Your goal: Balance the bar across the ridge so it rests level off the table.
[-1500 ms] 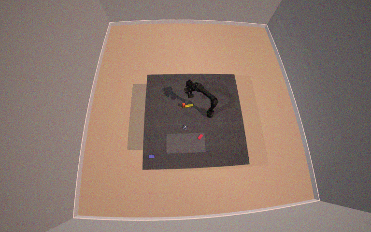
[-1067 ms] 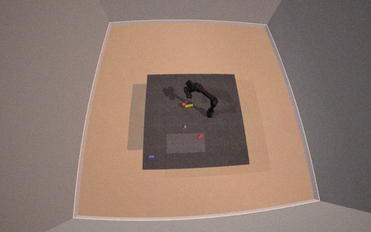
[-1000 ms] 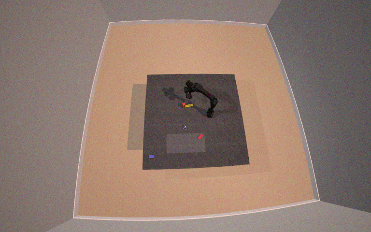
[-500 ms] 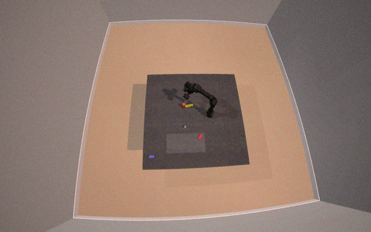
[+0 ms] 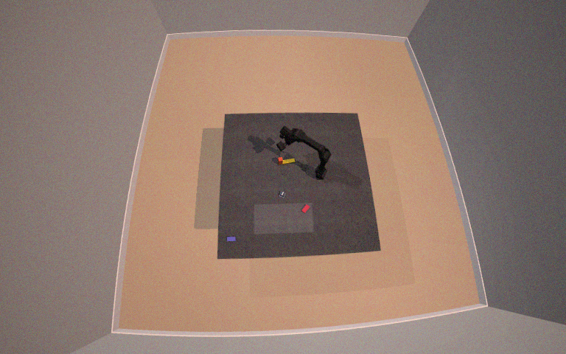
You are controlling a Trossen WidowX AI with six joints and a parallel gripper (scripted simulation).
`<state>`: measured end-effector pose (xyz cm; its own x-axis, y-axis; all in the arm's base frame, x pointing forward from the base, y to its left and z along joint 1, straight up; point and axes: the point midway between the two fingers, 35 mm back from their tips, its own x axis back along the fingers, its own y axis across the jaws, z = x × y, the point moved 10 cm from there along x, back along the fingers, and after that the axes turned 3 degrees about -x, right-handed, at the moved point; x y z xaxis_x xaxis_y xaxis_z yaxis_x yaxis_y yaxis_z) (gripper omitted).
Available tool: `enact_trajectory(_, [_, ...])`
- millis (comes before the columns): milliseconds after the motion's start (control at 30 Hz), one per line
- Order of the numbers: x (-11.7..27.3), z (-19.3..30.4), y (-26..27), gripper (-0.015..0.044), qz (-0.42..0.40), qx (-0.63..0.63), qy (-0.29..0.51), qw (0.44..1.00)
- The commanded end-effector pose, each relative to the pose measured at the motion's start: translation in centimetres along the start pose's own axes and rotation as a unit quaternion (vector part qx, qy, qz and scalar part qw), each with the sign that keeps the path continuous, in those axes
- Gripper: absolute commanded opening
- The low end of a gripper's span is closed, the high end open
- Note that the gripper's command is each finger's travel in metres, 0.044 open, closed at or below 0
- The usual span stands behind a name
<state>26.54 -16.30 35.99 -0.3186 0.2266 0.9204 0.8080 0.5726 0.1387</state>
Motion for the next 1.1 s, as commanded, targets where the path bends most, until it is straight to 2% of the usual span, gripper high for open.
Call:
enact_trajectory(0, [-0.6,0.2,0.2,0.0315,0.002,-0.058,0.014,0.998])
enact_trajectory(533, [-2.1,1.0,0.6,0.0315,0.028,-0.282,0.047,0.958])
enact_trajectory(1067, [-3.5,1.9,1.0,0.0315,0.069,-0.490,0.066,0.867])
